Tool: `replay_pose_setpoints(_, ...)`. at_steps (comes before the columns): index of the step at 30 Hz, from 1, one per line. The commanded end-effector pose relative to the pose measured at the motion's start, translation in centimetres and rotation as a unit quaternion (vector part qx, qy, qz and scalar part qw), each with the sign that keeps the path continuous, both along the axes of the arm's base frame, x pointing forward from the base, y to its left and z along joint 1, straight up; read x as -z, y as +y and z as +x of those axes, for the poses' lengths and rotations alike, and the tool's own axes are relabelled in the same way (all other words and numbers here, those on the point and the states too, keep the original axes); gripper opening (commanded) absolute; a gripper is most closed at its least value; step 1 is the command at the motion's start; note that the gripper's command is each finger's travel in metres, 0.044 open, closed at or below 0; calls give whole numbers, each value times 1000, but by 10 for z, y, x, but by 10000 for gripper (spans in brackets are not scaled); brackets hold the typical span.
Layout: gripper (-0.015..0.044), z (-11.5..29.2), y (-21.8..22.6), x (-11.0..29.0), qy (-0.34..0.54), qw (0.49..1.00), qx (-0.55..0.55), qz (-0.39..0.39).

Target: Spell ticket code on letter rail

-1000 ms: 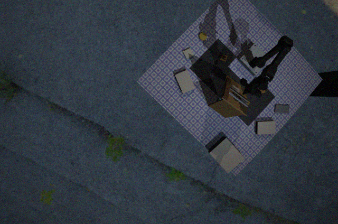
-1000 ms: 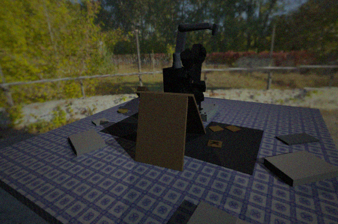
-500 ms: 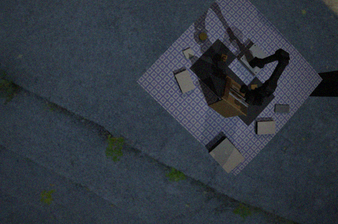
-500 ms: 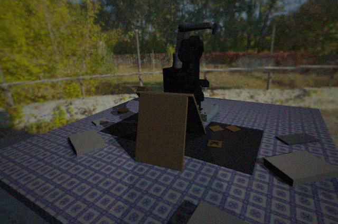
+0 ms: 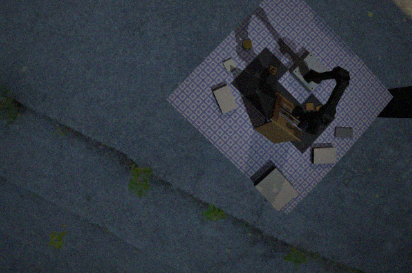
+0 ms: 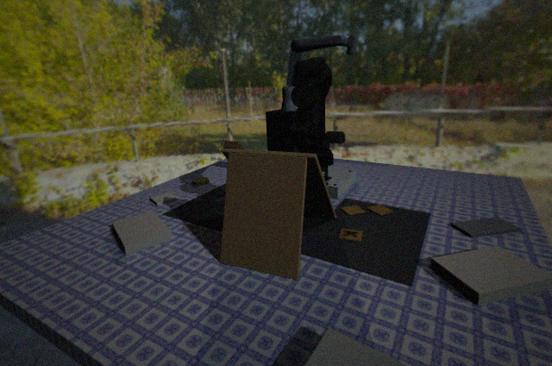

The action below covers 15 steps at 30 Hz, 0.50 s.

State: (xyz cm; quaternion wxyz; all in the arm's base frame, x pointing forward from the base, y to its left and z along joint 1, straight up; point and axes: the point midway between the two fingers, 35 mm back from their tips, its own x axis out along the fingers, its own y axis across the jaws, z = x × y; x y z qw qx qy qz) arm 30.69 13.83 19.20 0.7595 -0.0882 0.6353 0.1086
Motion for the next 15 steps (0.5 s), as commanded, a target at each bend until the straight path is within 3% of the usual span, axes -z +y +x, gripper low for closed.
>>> replay_pose_setpoints(1, 0, 2, 0, 2, 3, 1000, 1, 2)
replay_pose_setpoints(15, 0, 7, 2, 8, 3, 1000, 1, 2)
